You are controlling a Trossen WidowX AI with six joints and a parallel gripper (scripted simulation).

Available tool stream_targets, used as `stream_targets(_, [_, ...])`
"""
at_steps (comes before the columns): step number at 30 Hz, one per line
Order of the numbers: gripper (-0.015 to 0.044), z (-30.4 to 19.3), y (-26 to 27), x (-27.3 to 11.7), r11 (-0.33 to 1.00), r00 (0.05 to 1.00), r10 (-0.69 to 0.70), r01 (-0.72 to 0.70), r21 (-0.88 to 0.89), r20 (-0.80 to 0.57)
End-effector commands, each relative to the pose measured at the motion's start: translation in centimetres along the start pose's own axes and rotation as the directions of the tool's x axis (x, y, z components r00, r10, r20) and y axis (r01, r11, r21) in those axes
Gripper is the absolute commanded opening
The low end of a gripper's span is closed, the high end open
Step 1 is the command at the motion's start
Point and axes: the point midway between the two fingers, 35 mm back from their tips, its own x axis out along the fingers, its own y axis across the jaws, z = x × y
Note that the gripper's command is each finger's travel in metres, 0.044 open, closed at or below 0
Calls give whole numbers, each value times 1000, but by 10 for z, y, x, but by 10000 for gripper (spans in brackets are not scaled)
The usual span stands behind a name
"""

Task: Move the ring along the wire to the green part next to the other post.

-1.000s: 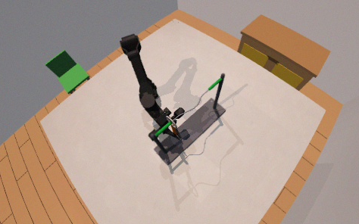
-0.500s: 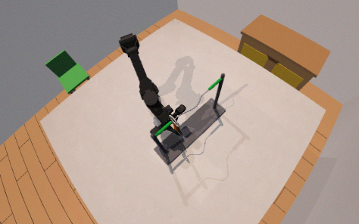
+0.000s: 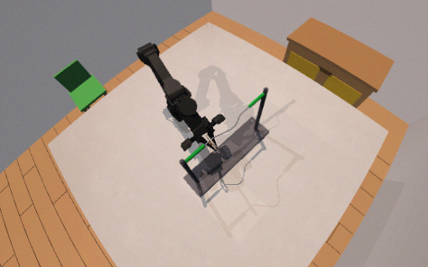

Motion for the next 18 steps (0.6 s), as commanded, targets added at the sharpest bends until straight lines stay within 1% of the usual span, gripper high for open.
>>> stream_targets(1, [-150, 3, 11, -10, 998, 999, -11, 13, 57, -45])
stream_targets(9, [-150, 5, 38, -25, 976, 985, -4, 42, 215, -174])
stream_targets(18, [-150, 17, 69, -41, 918, 953, 45, 79, 389, -300])
